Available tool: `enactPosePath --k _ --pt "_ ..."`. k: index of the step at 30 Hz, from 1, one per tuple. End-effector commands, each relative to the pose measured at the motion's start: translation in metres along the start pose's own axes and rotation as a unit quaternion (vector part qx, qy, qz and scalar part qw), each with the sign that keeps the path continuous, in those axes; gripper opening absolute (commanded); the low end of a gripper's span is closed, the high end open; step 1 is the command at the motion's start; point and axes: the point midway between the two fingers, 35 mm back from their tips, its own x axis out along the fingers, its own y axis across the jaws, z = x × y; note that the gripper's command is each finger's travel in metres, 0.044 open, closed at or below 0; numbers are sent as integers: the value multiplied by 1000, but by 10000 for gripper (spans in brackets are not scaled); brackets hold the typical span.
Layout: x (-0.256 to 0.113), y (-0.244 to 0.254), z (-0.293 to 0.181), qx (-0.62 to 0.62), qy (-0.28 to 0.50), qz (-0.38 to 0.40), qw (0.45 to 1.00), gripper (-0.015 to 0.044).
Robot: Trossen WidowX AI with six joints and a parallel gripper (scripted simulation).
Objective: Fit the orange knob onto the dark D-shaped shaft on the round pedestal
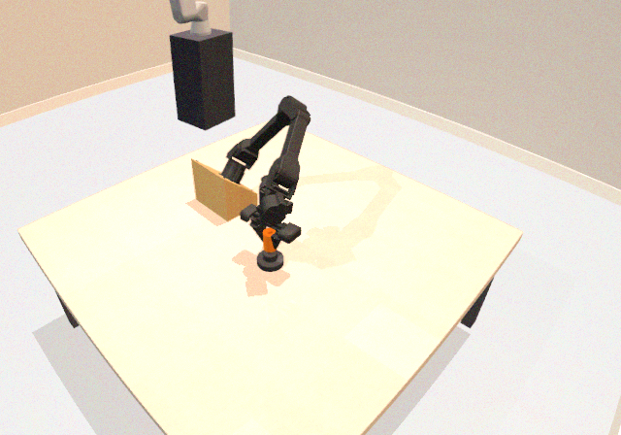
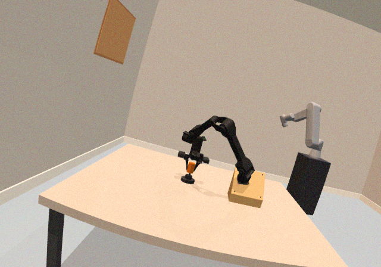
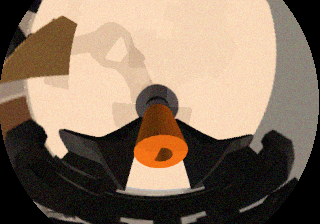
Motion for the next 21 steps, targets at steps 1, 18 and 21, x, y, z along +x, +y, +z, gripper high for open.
enactPosePath --k 1,18,21 --pt "1 -1 0 -2 0 0 1000 0" --pt "-2 0 1 -106 0 0 994 0" --pt "0 0 0 -106 0 0 994 0"
